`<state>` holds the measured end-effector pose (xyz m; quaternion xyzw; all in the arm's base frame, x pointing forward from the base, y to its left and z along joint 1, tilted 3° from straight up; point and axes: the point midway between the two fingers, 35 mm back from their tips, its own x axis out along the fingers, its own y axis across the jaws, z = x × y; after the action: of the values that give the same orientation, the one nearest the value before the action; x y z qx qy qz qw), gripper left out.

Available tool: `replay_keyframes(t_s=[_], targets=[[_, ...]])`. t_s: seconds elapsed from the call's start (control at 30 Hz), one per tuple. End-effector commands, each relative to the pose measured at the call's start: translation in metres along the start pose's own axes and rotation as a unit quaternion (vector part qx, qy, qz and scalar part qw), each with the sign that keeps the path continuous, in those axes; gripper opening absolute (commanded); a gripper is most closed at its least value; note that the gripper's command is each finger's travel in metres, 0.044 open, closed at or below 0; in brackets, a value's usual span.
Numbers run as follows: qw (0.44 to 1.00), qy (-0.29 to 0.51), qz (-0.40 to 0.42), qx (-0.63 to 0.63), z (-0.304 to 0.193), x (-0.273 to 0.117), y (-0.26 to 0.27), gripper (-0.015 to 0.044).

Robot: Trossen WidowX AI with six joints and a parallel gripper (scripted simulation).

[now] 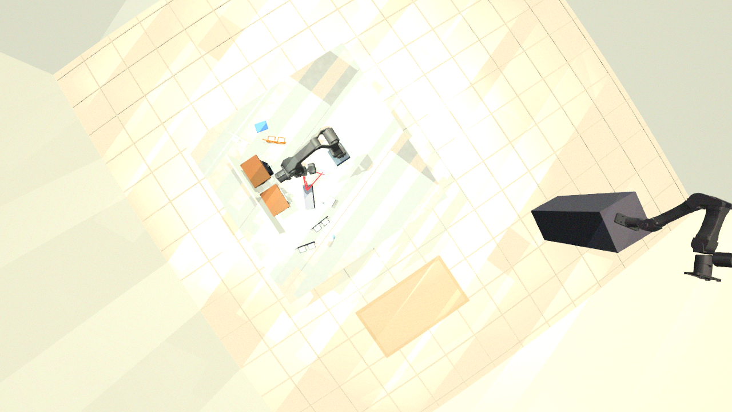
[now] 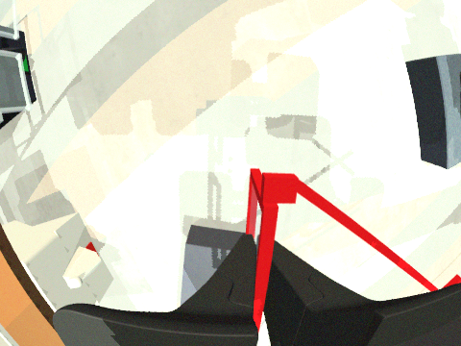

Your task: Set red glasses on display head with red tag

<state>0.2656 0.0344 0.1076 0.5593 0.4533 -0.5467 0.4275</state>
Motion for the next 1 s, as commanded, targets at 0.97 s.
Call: replay_keyframes(t_s=[0.97], targets=[[0.763, 0.000, 0.001, -0.646, -0.060, -0.001, -0.024, 0.0000]])
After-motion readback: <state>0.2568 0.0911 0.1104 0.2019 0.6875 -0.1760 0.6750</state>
